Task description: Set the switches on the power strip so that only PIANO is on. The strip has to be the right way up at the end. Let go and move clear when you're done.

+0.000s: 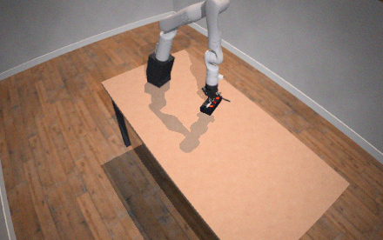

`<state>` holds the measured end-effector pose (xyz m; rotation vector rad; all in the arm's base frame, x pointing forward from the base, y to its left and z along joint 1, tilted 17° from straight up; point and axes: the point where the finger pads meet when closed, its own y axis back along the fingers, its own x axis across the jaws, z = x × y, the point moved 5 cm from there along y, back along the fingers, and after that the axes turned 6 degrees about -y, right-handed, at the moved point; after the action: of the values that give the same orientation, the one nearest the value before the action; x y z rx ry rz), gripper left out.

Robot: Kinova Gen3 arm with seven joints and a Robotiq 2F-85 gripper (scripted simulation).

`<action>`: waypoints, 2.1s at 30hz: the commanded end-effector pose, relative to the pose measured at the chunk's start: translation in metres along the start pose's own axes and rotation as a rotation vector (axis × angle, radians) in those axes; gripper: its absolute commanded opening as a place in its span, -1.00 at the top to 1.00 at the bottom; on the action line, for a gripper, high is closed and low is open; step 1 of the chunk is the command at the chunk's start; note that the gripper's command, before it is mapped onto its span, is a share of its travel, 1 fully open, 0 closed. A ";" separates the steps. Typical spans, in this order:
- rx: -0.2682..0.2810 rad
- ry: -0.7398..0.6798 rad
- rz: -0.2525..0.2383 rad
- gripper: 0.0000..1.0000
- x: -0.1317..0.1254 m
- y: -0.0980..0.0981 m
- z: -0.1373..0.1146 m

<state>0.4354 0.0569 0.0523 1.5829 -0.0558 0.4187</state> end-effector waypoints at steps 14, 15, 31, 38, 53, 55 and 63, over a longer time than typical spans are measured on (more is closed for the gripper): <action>0.000 0.002 0.001 1.00 0.001 0.001 -0.003; 0.000 0.003 0.000 1.00 0.001 0.001 -0.006; 0.001 0.002 0.003 1.00 0.001 0.013 -0.092; 0.001 0.002 0.003 1.00 0.001 0.013 -0.093; 0.001 0.002 0.003 1.00 0.001 0.013 -0.093; 0.001 0.002 0.003 1.00 0.001 0.013 -0.093; 0.001 0.002 0.003 1.00 0.001 0.013 -0.093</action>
<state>0.4106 0.1473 0.0643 1.5832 -0.0556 0.4241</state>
